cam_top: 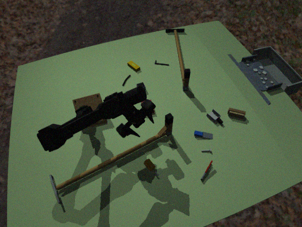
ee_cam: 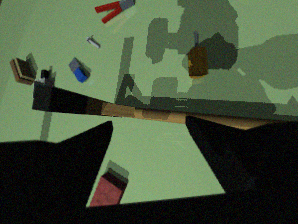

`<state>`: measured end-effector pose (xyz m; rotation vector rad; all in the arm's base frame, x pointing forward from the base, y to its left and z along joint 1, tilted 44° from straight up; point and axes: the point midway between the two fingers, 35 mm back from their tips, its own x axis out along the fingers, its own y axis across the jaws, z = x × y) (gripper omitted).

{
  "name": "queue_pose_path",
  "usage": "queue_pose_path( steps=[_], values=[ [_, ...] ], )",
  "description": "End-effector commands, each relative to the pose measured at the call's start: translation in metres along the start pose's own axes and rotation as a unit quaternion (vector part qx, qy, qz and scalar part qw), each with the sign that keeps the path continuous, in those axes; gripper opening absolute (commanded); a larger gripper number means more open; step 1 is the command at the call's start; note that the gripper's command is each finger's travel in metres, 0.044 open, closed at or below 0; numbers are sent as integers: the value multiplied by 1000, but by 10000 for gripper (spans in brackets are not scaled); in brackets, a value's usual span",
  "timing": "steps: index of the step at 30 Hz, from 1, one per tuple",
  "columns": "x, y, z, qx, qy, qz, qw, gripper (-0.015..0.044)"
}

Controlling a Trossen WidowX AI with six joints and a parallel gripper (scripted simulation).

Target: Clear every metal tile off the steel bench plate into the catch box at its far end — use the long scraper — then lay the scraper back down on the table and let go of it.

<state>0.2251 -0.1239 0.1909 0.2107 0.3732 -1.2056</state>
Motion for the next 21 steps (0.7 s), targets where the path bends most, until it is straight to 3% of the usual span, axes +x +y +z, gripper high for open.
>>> queue_pose_path(
  steps=[1, 21],
  values=[
    [0, 0, 0, 0, 0, 0, 1000, 426],
    [-39, 20, 18, -32, 16, 9, 999, 440]
  ],
)
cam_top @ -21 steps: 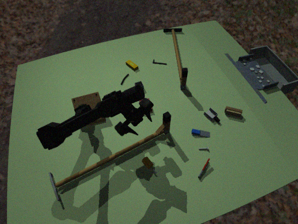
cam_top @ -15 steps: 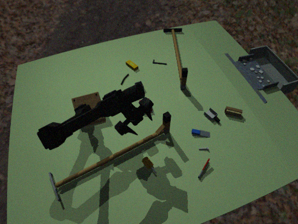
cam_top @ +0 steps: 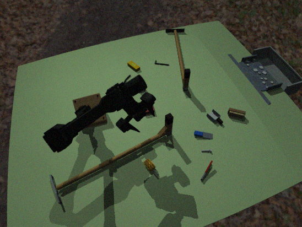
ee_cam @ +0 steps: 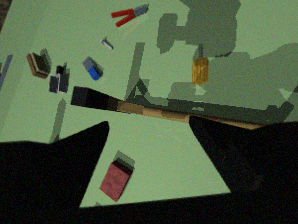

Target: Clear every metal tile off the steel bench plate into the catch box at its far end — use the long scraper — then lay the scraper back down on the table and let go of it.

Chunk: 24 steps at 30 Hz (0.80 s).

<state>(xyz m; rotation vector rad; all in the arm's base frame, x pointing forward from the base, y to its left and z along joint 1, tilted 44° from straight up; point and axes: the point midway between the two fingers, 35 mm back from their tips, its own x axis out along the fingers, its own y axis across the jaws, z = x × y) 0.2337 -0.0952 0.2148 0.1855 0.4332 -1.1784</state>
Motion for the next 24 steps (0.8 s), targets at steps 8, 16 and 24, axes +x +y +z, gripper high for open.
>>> queue_pose_path(
  steps=[8, 16, 24],
  values=[
    [-26, 9, 13, -19, -2, 5, 1000, 440],
    [-44, 13, 23, -34, -7, 9, 999, 440],
    [-64, 17, 34, -49, -16, 15, 999, 440]
  ],
)
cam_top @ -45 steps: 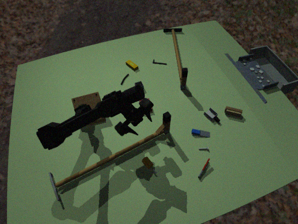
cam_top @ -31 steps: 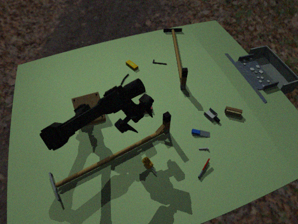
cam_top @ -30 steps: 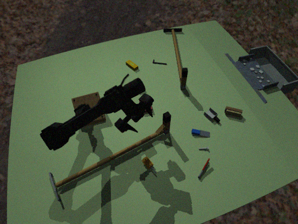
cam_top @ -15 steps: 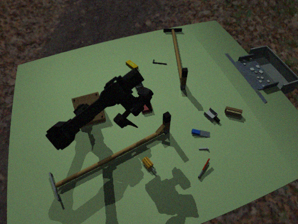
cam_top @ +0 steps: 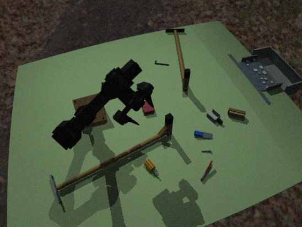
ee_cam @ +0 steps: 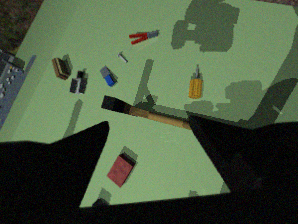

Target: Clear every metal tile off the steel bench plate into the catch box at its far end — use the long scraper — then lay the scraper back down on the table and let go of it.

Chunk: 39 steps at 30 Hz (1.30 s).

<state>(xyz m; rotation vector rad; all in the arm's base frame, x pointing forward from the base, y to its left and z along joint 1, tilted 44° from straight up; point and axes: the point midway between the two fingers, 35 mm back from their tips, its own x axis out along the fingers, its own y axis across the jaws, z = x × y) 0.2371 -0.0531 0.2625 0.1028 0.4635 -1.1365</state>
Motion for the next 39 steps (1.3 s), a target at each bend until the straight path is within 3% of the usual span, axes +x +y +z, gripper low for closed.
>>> queue_pose_path(
  steps=[1, 39],
  values=[
    [-10, 2, 7, -6, -7, 4, 1000, 440],
    [-76, 93, -55, -179, 25, 196, 964, 440]
  ],
)
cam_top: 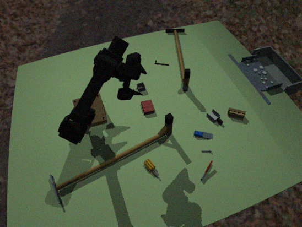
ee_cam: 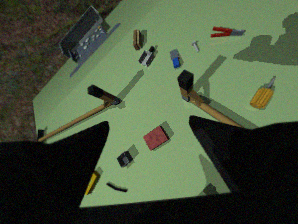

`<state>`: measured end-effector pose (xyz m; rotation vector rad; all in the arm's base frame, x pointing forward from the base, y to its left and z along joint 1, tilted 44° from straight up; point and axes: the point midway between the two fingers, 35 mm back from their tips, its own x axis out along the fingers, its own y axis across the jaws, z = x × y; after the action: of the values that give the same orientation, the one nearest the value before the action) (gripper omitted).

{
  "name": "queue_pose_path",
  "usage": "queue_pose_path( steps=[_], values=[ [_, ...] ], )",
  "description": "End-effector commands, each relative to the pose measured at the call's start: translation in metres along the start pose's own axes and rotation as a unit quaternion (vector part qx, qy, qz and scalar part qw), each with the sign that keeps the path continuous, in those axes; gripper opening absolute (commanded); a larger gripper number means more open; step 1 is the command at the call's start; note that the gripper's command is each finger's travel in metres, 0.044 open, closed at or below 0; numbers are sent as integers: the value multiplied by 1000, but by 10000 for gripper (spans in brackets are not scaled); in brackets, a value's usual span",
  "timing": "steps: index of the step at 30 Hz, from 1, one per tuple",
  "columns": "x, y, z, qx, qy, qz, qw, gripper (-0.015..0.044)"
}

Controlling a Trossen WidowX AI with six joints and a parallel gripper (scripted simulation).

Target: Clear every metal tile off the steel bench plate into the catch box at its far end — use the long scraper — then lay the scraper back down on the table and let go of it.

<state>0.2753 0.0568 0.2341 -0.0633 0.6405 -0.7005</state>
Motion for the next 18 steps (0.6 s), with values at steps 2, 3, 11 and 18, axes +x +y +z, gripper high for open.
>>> queue_pose_path(
  steps=[2, 3, 11, 18],
  values=[
    [-6, 18, -6, -33, -1, 30, 999, 440],
    [-7, 22, -7, -39, -1, 35, 999, 440],
    [-17, 48, -17, -88, -7, 78, 993, 440],
    [-28, 69, -26, -131, -15, 115, 985, 440]
  ],
)
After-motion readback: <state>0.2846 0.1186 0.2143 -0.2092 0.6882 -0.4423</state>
